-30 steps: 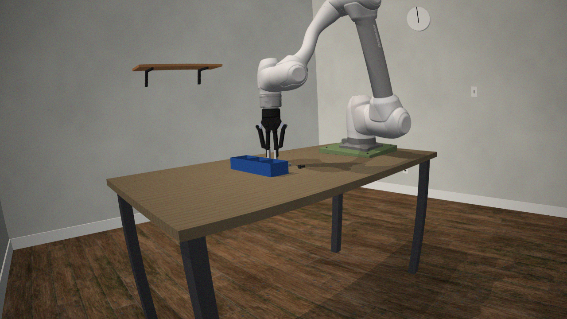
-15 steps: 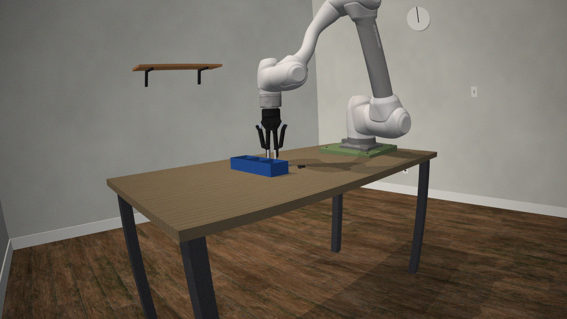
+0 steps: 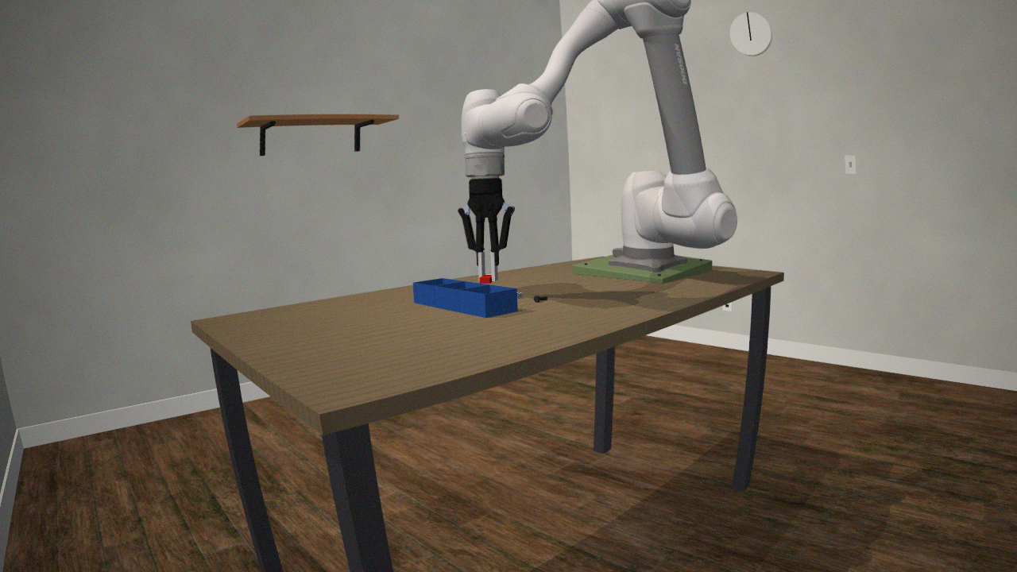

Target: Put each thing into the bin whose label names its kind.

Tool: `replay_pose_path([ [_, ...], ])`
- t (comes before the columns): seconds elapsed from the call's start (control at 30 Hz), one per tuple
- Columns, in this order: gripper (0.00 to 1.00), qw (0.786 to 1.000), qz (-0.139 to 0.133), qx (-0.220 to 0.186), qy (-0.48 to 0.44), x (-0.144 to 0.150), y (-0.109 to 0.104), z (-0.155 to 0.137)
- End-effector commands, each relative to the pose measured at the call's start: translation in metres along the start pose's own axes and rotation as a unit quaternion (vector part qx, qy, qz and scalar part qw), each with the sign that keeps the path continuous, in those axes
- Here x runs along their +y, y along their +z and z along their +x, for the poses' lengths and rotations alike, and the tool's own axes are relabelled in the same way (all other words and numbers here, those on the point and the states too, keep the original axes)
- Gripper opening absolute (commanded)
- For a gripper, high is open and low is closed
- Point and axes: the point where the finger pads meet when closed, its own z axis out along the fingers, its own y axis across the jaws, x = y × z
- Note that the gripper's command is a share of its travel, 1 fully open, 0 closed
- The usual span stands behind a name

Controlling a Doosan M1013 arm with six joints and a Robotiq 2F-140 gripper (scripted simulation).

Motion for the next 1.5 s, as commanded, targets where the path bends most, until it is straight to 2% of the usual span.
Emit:
replay_pose_path([
  [0.0,0.11,1.000,0.000,0.000,0.000,0.000,-0.010,0.000],
  [0.13,0.11,1.000,0.000,0.000,0.000,0.000,-0.023,0.000],
  [0.57,0.11,1.000,0.000,0.000,0.000,0.000,-0.023,0.000],
  [0.7,0.11,1.000,0.000,0.000,0.000,0.000,-0.029,0.000],
  [0.87,0.11,1.000,0.000,0.000,0.000,0.009,-0.029,-0.029],
  [0.93,0.11,1.000,0.000,0.000,0.000,0.009,-0.029,-0.029],
  [1.27,0.11,1.000,0.000,0.000,0.000,0.026,-0.029,-0.084],
  [1.4,0.11,0.995,0.000,0.000,-0.096,0.032,-0.029,-0.107],
  [1.47,0.11,0.993,0.000,0.000,-0.114,0.034,-0.029,-0.113],
])
